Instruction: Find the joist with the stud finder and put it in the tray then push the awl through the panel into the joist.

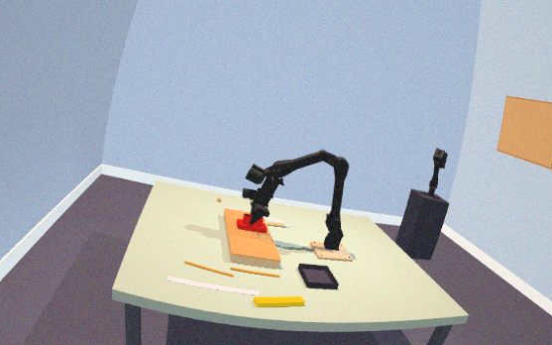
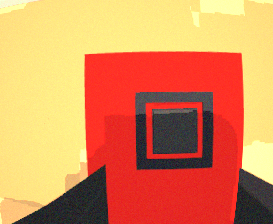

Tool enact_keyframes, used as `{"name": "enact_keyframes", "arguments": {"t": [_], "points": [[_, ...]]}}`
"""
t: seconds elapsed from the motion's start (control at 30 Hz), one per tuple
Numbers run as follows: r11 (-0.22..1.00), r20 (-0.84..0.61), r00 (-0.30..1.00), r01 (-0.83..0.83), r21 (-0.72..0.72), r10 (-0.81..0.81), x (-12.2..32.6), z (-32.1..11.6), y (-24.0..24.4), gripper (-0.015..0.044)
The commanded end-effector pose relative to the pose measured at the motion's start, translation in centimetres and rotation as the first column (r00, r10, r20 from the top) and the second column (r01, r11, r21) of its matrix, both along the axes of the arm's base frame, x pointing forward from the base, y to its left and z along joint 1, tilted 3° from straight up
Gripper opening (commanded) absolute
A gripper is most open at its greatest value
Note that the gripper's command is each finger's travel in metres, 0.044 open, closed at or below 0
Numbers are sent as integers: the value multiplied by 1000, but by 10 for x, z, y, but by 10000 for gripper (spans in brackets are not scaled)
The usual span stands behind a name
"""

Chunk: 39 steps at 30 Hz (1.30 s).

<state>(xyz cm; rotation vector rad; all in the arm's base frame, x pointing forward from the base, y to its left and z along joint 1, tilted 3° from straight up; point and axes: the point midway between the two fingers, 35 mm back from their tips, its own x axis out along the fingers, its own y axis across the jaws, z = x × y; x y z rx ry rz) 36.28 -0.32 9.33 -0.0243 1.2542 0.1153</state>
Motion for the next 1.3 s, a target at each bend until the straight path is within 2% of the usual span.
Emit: {"name": "enact_keyframes", "arguments": {"t": [0.0,1.27], "points": [[1000,-3,1000,-3,0,3,2,-2,-15,0],[1000,-3,1000,-3,-12,3,15,-6,-146,0]]}}
